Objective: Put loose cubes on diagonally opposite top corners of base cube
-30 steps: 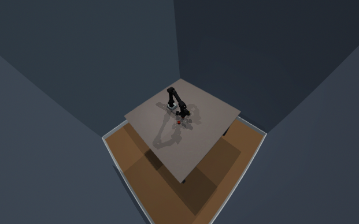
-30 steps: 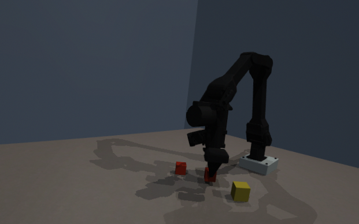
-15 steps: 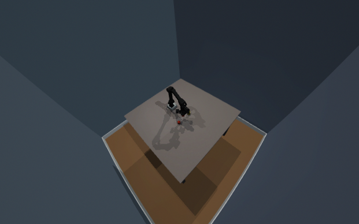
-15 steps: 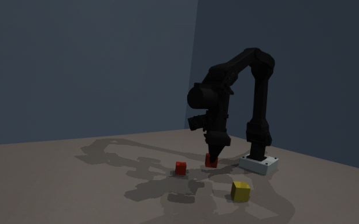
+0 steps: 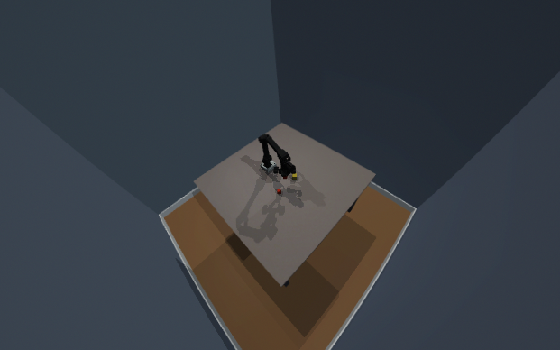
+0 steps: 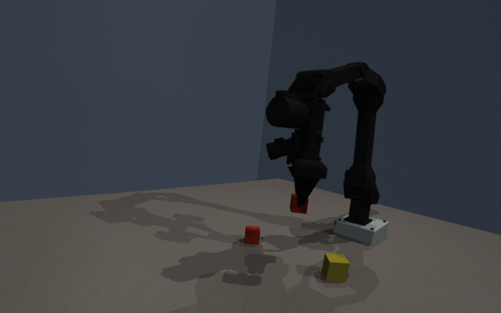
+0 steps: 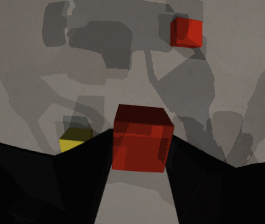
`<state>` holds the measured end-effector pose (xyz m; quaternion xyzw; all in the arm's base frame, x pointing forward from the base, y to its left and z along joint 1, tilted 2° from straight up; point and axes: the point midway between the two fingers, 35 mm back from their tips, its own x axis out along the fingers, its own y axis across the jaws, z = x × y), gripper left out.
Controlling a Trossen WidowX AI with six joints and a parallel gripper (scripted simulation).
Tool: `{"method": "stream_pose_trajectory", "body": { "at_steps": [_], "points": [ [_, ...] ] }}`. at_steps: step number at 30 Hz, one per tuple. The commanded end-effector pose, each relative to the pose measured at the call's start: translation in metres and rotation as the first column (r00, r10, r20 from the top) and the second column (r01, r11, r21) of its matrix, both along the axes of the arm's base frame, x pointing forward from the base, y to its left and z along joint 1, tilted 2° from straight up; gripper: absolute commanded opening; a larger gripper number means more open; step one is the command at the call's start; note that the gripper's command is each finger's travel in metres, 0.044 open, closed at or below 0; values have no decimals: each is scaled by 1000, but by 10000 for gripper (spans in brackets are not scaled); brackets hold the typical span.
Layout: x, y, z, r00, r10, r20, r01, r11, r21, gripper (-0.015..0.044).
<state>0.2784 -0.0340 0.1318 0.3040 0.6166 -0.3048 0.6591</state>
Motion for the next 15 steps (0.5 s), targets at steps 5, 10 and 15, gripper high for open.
{"method": "stream_pose_trajectory", "body": {
  "at_steps": [5,10,15],
  "points": [
    [5,11,1,995,97,-2,-97,995,-7,105],
    [12,24,-4,978,209,-5,-209,978,-11,105],
    [17,38,-9,948,318,-9,-318,948,-15,105]
  ]
}}
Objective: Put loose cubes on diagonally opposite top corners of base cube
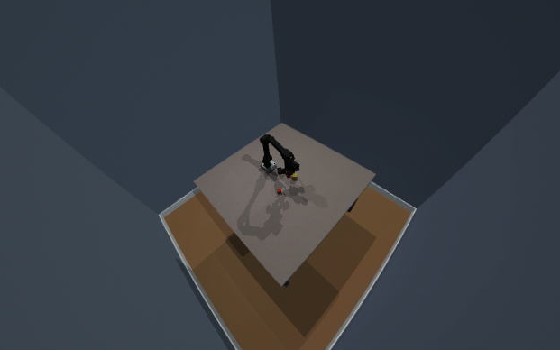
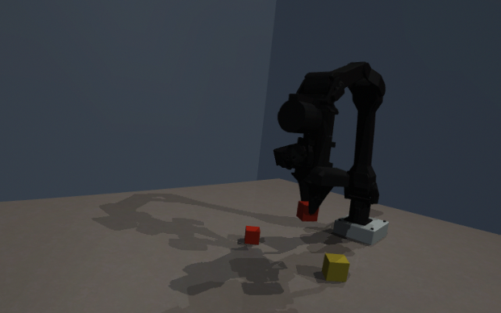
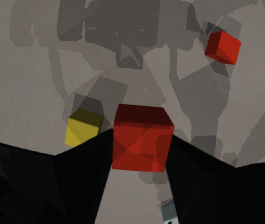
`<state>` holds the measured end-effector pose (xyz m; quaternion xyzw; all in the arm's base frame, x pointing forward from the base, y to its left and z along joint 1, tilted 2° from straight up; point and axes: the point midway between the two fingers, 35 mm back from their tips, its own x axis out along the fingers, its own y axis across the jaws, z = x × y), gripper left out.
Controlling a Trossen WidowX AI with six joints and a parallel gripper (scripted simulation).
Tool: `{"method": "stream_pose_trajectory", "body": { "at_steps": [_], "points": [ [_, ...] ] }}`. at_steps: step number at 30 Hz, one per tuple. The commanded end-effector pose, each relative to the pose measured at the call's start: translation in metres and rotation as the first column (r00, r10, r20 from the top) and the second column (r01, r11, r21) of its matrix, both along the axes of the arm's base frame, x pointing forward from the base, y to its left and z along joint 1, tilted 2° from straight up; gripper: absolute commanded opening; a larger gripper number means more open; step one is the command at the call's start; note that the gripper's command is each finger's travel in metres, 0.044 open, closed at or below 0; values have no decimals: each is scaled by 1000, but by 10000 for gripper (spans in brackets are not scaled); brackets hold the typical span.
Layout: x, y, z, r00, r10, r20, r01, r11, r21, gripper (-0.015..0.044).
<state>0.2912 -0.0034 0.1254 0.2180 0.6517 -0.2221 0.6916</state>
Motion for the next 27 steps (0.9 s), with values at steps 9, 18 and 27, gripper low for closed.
{"method": "stream_pose_trajectory", "body": {
  "at_steps": [9,18,27],
  "points": [
    [12,33,-12,964,267,-4,-267,963,-14,105],
    [18,60,-21,889,457,-11,-457,889,-21,105],
    [20,80,-28,813,583,-16,-583,812,-25,105]
  ]
}}
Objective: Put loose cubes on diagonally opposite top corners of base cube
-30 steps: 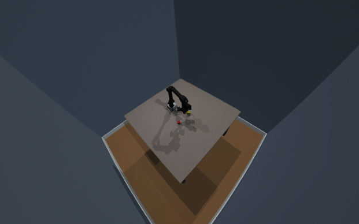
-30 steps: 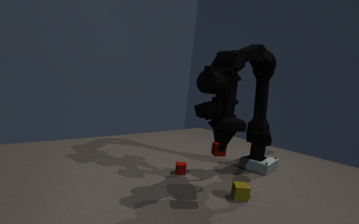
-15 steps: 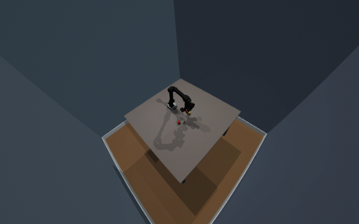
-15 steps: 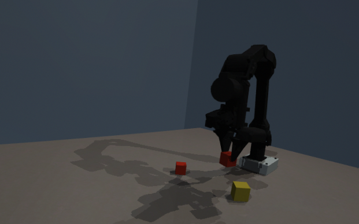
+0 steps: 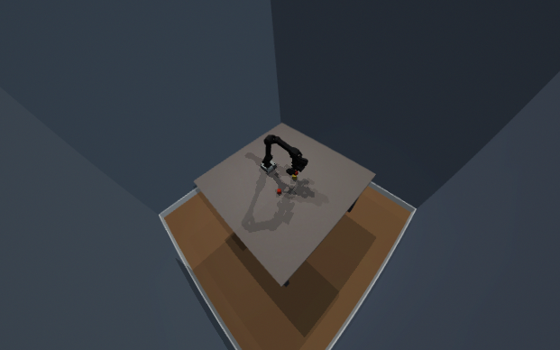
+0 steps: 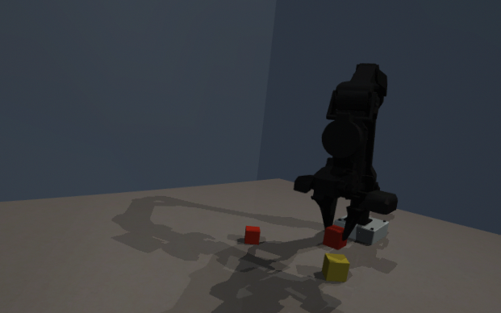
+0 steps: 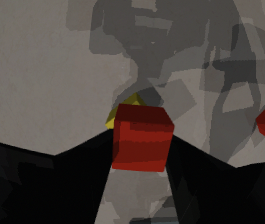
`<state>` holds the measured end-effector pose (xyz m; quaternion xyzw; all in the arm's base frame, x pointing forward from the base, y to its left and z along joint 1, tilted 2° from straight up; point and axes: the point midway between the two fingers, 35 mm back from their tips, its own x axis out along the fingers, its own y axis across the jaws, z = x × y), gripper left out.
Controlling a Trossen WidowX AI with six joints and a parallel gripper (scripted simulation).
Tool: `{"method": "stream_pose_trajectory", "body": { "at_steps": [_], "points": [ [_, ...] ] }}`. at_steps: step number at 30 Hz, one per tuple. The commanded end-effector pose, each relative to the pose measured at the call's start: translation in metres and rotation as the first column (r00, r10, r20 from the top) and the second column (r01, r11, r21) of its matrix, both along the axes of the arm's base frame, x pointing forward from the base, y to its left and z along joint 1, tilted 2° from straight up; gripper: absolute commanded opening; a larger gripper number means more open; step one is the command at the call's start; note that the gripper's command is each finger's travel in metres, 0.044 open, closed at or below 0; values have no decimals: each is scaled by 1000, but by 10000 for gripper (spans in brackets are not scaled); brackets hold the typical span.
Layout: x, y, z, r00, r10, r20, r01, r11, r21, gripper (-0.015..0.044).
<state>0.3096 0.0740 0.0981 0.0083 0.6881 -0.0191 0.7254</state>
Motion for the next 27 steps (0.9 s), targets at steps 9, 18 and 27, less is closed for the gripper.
{"method": "stream_pose_trajectory", "body": {
  "at_steps": [9,18,27],
  "points": [
    [2,3,-1,1000,29,4,-29,1000,-4,105],
    [3,2,-16,1000,30,4,-30,1000,-4,105],
    [3,2,-27,1000,31,4,-31,1000,-4,105]
  ]
}}
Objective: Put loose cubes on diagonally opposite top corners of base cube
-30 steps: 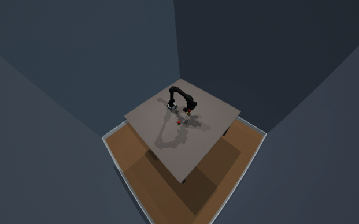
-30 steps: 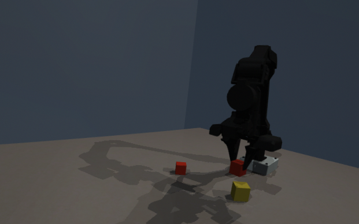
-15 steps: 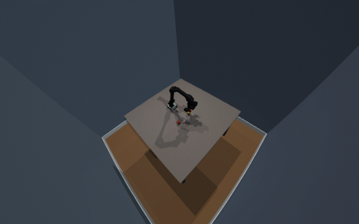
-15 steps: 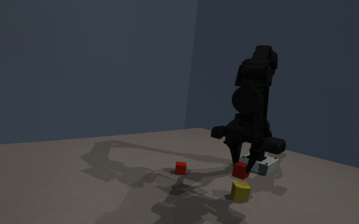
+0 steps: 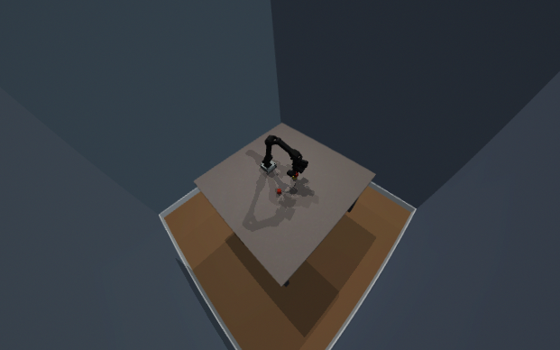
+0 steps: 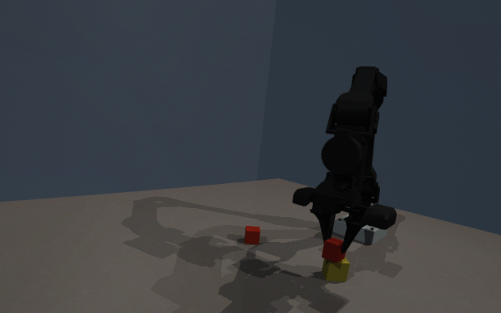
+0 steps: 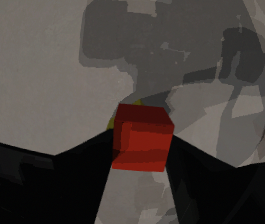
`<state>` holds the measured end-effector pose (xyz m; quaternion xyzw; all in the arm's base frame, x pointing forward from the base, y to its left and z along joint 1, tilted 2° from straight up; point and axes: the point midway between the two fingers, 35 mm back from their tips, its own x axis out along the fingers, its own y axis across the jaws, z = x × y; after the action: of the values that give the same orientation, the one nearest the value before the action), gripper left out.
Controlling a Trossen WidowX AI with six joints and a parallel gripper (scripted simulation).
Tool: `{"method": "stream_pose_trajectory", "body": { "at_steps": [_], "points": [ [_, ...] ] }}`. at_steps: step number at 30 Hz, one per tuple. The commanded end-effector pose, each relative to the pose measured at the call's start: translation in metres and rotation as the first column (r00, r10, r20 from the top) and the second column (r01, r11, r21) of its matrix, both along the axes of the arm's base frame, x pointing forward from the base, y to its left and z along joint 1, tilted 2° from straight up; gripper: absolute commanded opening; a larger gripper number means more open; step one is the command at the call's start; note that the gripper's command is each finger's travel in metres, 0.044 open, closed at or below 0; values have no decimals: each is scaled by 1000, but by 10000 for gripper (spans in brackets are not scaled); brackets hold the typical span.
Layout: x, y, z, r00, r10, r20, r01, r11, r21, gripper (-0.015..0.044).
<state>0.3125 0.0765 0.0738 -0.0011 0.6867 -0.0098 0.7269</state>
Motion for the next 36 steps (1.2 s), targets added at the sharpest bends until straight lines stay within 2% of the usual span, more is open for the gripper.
{"method": "stream_pose_trajectory", "body": {
  "at_steps": [1,22,26,36],
  "points": [
    [0,-1,-3,1000,5,0,-5,1000,-3,105],
    [0,-1,-4,1000,4,0,-4,1000,-3,105],
    [0,-1,-4,1000,4,0,-4,1000,-3,205],
    [-1,0,7,1000,0,-2,0,1000,0,205]
  ]
}}
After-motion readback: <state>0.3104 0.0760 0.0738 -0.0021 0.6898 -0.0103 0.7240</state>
